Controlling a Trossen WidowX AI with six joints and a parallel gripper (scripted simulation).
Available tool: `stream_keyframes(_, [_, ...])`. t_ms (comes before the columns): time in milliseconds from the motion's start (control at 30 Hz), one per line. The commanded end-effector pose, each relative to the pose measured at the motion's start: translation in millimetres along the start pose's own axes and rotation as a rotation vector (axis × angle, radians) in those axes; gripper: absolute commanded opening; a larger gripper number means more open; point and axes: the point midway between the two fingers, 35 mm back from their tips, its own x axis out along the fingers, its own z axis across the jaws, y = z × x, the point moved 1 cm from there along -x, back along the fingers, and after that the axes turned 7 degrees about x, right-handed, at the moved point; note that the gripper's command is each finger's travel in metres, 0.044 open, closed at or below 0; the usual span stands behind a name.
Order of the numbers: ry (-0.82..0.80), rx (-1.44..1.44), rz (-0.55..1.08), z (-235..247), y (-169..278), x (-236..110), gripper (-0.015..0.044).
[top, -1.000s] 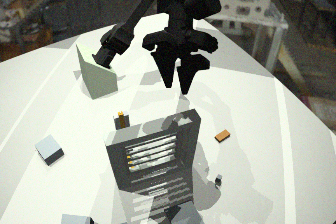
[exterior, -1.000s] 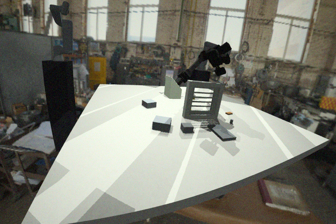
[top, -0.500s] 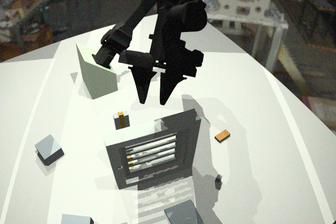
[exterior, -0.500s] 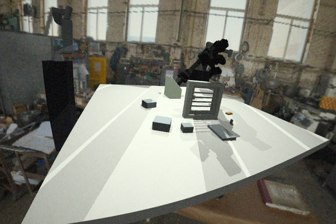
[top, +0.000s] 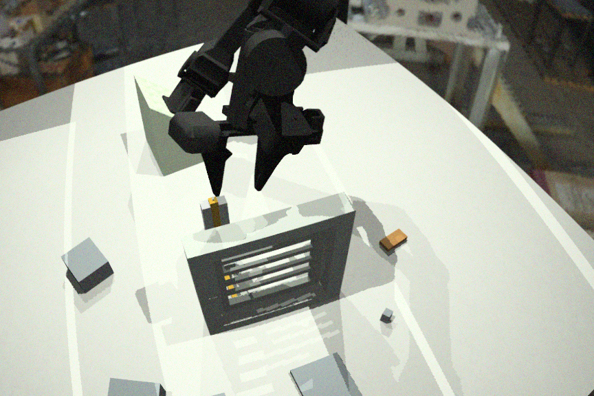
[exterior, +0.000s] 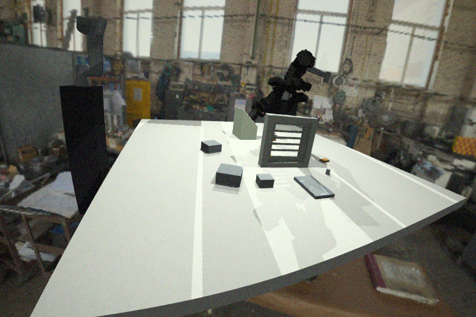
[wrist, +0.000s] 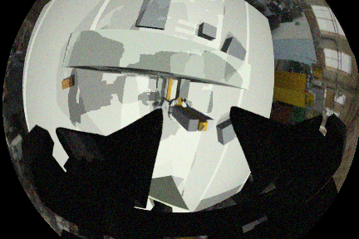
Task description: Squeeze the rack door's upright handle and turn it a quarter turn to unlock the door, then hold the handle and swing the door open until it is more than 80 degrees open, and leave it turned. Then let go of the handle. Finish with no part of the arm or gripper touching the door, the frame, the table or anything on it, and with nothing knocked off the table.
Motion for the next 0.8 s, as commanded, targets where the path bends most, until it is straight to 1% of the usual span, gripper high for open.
stream_keyframes(0, [-0.061, 0.039, 0.058, -9, 4, 4, 0.0285])
stream_keyframes(500, [-0.289, 0.201, 0.239, -36, 19, 13, 0.0285])
stream_keyframes(767, [-0.3, 0.209, 0.245, -36, 20, 17, 0.0285])
